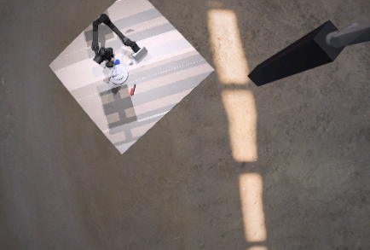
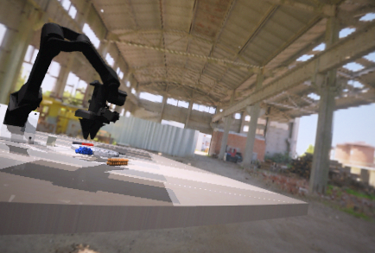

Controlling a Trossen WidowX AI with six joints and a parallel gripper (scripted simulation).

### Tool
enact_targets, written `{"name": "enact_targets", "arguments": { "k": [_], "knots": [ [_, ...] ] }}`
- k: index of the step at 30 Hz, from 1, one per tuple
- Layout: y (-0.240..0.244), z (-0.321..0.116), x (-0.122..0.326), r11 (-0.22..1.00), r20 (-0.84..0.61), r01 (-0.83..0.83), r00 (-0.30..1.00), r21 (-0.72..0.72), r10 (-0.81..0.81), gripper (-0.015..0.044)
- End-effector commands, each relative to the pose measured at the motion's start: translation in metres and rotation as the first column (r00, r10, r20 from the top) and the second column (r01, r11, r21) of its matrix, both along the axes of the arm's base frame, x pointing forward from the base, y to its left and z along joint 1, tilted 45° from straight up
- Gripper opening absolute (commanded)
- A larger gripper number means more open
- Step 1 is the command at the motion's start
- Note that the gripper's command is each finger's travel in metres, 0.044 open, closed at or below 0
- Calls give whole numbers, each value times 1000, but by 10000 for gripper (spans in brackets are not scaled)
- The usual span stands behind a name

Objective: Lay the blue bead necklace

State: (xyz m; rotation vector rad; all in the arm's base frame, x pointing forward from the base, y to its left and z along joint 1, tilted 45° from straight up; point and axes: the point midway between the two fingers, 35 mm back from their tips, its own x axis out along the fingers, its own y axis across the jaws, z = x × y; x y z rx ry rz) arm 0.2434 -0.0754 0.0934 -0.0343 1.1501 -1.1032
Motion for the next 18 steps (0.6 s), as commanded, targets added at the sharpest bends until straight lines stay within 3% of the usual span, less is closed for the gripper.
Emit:
{"name": "enact_targets", "arguments": {
  "k": [1, 18],
  "knots": [
    [-1, 2, 0, 1000, 31, 28, 999, -5, -28, 250],
    [-13, -11, 1, 1000, 31, 28, 999, -2, -28, 250]
  ]
}}
